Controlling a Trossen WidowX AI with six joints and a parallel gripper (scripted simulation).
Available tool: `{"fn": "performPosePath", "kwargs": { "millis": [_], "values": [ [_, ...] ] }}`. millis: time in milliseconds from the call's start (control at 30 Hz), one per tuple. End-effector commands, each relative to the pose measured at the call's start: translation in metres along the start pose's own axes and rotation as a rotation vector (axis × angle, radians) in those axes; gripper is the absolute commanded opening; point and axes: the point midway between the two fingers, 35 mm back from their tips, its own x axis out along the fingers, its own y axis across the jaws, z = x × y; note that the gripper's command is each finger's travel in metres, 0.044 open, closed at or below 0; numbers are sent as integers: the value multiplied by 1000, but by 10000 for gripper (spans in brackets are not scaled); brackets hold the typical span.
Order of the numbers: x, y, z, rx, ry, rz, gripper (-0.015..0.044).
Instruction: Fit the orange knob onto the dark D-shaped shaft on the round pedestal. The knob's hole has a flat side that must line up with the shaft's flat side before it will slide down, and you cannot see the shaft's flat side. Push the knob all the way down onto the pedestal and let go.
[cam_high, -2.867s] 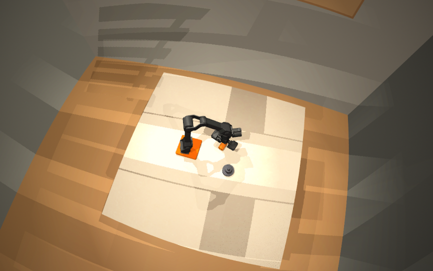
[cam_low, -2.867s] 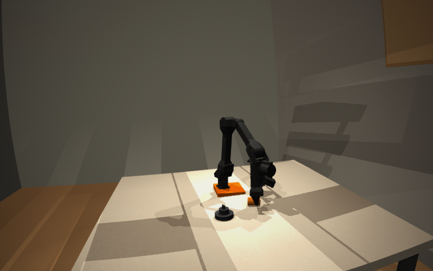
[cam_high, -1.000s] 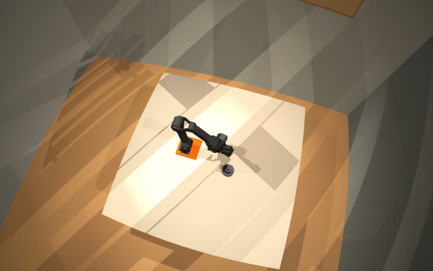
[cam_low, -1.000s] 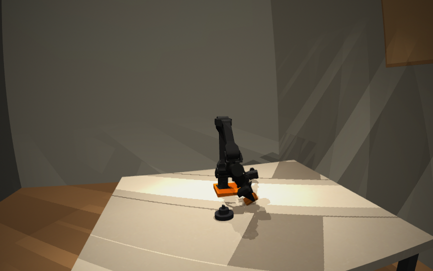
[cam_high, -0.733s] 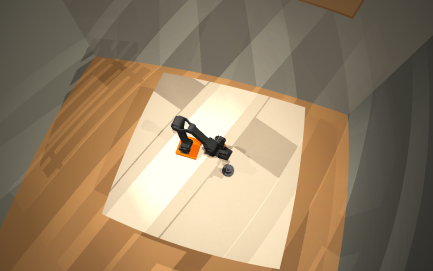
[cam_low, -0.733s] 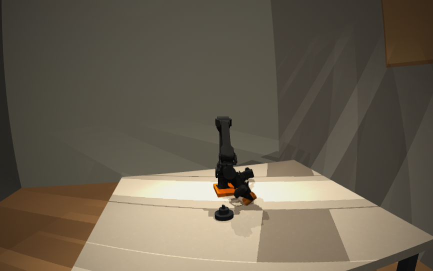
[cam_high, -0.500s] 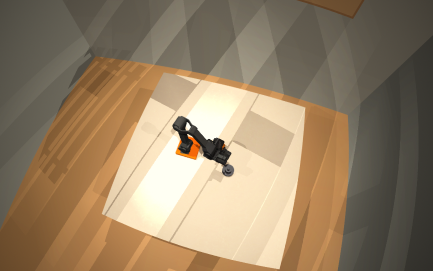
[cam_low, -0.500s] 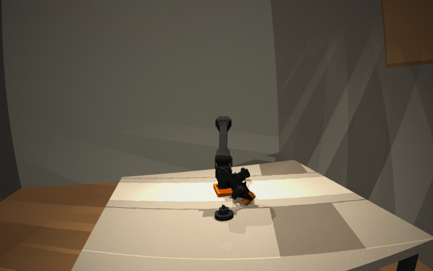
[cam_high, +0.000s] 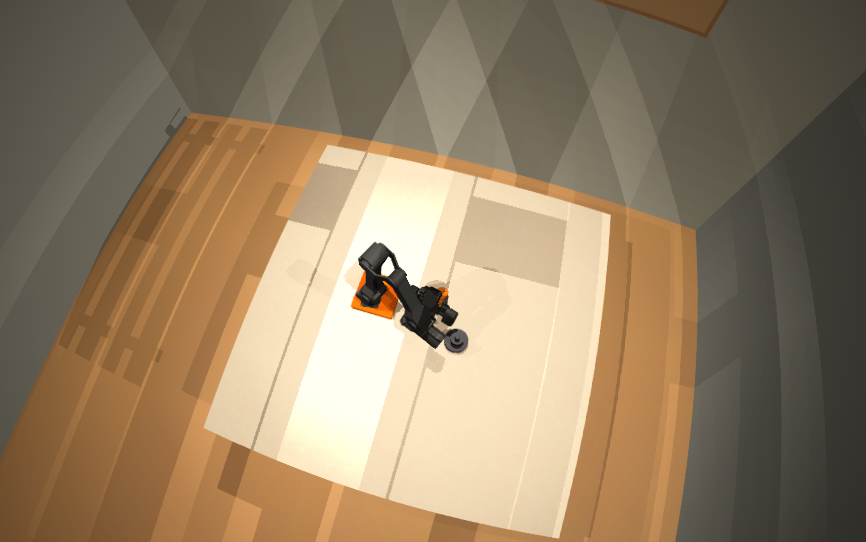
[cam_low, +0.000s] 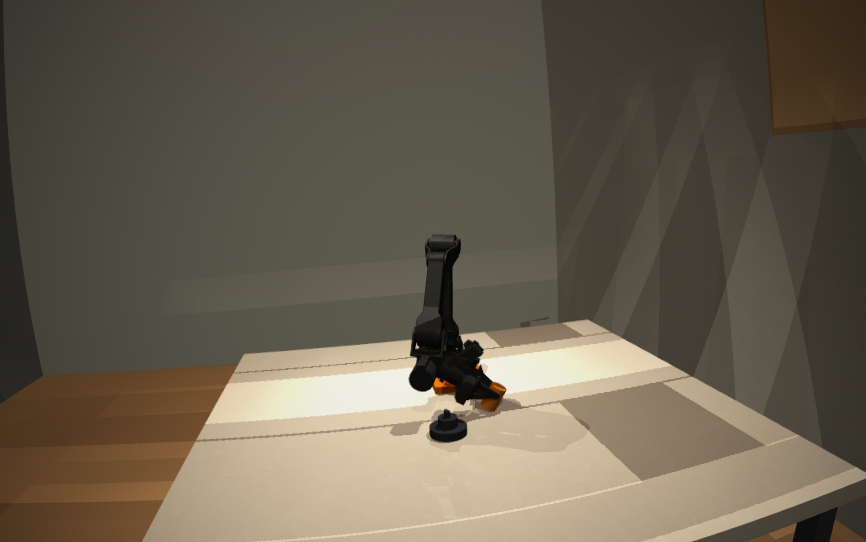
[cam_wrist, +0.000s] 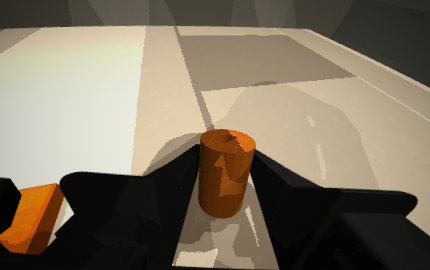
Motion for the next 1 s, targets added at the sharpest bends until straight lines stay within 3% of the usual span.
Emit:
{"fn": "performPosePath", "kwargs": {
  "millis": [0,233,333,967],
  "values": [
    [-2,0,-3,4,-59,1,179],
    [-5,0,-4,4,-74,-2,179],
    [-4,0,-4,6,-93,-1,258],
    [-4,0,-4,6,-93,-1,260]
  ]
}}
